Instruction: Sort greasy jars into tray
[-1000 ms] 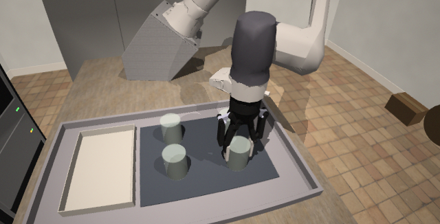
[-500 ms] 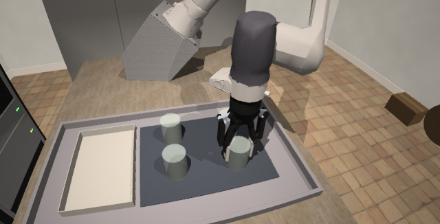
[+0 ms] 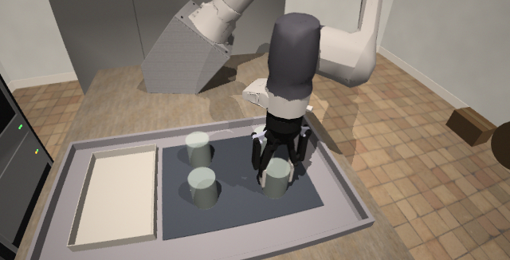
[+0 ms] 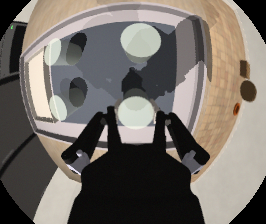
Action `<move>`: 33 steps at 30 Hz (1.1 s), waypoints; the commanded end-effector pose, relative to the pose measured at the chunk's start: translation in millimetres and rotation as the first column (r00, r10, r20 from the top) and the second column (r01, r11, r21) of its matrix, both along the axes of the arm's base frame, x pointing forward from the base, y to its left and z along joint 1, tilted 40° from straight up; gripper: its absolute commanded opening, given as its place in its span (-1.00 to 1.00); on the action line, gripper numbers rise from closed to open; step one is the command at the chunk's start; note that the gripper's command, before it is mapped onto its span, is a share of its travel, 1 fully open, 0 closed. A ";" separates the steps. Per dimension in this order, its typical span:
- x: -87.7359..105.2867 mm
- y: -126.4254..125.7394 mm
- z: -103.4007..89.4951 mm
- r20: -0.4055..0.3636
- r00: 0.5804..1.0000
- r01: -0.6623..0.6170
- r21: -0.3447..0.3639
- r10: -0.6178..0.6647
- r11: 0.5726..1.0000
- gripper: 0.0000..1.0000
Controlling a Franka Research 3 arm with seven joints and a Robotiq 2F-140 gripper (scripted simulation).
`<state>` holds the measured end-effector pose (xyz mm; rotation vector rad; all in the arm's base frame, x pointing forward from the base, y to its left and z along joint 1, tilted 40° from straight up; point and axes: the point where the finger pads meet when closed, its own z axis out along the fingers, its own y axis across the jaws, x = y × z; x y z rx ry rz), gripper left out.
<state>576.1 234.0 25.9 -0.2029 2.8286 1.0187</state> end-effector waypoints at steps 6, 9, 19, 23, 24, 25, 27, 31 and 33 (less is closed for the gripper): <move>0.5 1.6 0.1 0.005 1.000 -0.004 0.001 0.004 1.000 -0.24; 0.5 1.6 0.1 0.005 1.000 -0.004 0.001 0.004 1.000 -0.30; 0.5 1.6 0.1 0.005 1.000 -0.004 0.001 0.004 1.000 -0.30; 0.5 1.6 0.1 0.005 1.000 -0.004 0.001 0.004 1.000 -0.30; 0.5 1.6 0.1 0.005 1.000 -0.004 0.001 0.004 1.000 -0.30; 0.5 1.6 0.1 0.005 1.000 -0.004 0.001 0.004 1.000 -1.00; 0.5 1.6 0.1 0.005 1.000 -0.004 0.001 0.004 1.000 -1.00; 0.5 1.6 0.1 0.005 1.000 -0.004 0.001 0.004 1.000 -1.00; 0.5 1.6 0.1 0.005 1.000 -0.004 0.001 0.004 1.000 -1.00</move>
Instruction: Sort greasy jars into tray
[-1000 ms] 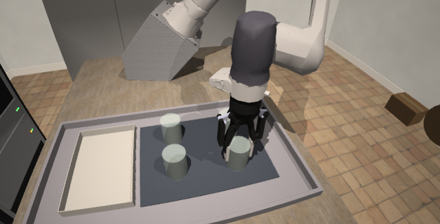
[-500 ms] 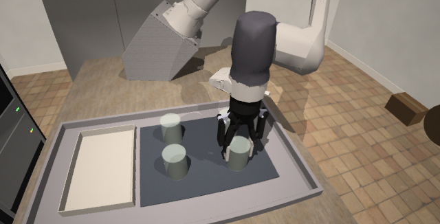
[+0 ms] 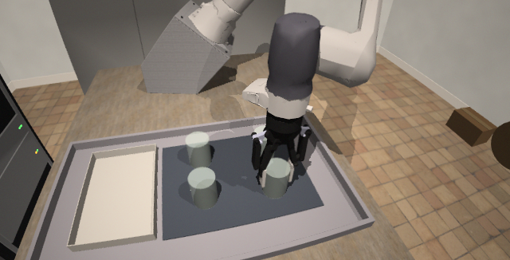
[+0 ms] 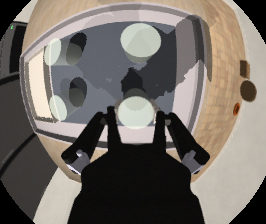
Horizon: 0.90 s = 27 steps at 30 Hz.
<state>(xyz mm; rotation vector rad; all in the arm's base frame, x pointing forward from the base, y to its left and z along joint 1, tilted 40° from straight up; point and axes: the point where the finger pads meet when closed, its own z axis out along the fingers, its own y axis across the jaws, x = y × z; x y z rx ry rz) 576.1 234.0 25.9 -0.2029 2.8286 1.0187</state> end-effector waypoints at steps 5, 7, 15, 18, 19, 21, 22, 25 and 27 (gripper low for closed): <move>0.5 1.6 0.1 0.005 1.000 -0.004 0.001 0.004 1.000 -1.00; 0.1 -1.8 4.1 0.005 1.000 -0.004 0.001 0.004 1.000 -1.00; -1.5 -15.3 20.2 0.005 1.000 -0.004 0.001 0.004 1.000 -1.00; -1.7 -17.0 22.2 0.005 1.000 -0.004 0.001 0.004 1.000 -1.00; -1.9 -18.7 24.2 0.005 1.000 -0.004 0.001 0.004 1.000 -1.00; -2.3 -22.1 28.2 0.005 1.000 -0.004 0.001 0.004 1.000 -1.00; -2.5 -23.7 30.2 0.005 1.000 -0.004 0.001 0.004 1.000 -1.00; -3.1 -28.8 36.3 0.005 1.000 -0.004 0.001 0.004 1.000 -1.00; -3.5 -32.2 40.3 0.005 1.000 -0.004 0.001 0.004 1.000 -1.00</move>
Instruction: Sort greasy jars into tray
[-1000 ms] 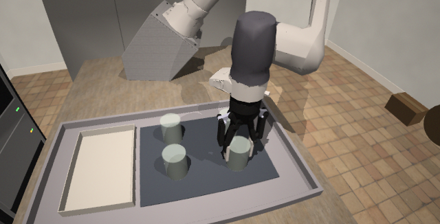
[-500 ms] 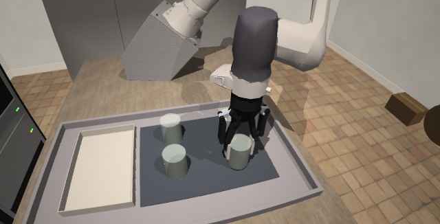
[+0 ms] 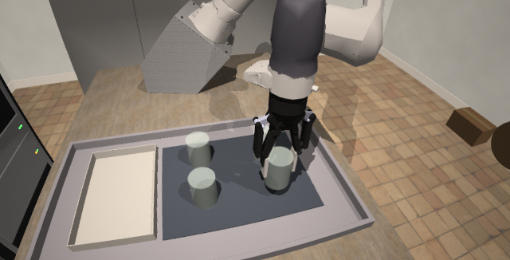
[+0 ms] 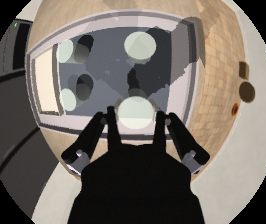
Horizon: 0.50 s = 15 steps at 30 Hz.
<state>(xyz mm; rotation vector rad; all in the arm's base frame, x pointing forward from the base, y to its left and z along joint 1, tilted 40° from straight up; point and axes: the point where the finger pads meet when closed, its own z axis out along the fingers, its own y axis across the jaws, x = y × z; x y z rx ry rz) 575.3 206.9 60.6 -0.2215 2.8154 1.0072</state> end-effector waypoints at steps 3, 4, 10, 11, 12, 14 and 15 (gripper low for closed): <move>-3.3 -10.1 11.6 -0.013 1.000 0.003 0.005 -0.003 1.000 -1.00; -3.5 -11.8 13.6 -0.013 1.000 0.003 0.005 -0.003 1.000 -1.00; -4.3 -18.6 21.6 -0.013 1.000 0.003 0.005 -0.003 1.000 -1.00; -4.5 -20.2 23.6 -0.013 1.000 0.003 0.005 -0.003 1.000 -1.00; -4.7 -21.9 25.6 -0.013 1.000 0.003 0.005 -0.003 1.000 -1.00; -5.1 -25.3 29.7 -0.013 1.000 0.003 0.005 -0.003 1.000 -1.00; -5.3 -27.0 31.7 -0.013 1.000 0.003 0.005 -0.003 1.000 -1.00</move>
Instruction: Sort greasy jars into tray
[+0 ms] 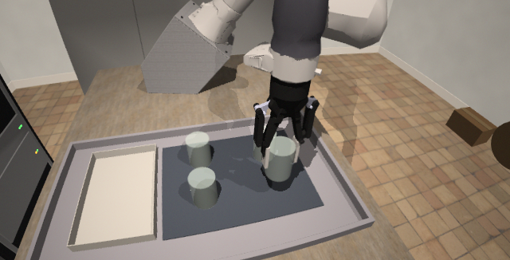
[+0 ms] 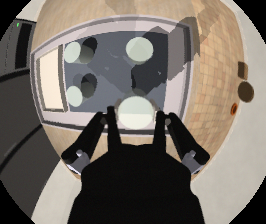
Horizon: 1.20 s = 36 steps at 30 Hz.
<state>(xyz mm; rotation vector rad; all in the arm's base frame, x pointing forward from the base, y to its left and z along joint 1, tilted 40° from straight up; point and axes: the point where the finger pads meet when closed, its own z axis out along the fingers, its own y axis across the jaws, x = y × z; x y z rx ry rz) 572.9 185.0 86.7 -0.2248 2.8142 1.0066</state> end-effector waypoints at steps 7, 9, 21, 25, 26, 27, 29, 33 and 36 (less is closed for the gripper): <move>-4.3 -17.0 19.7 -0.015 1.000 0.005 0.005 -0.005 1.000 -1.00; -4.5 -18.6 21.7 -0.015 1.000 0.005 0.005 -0.005 1.000 -1.00; -6.7 -37.2 43.7 -0.015 1.000 0.005 0.005 -0.005 1.000 -1.00; -7.5 -43.9 51.8 -0.015 1.000 0.005 0.005 -0.005 1.000 -1.00; -7.5 -43.9 51.8 -0.015 1.000 0.005 0.005 -0.005 1.000 -1.00; -7.5 -43.9 51.8 -0.015 1.000 0.005 0.005 -0.005 1.000 -1.00; -7.7 -48.2 51.7 -0.015 1.000 0.005 0.005 -0.005 1.000 -1.00; -7.6 -58.3 43.1 -0.015 1.000 0.005 0.005 -0.005 1.000 -1.00; -7.5 -65.9 36.8 -0.015 1.000 0.005 0.005 -0.005 1.000 -1.00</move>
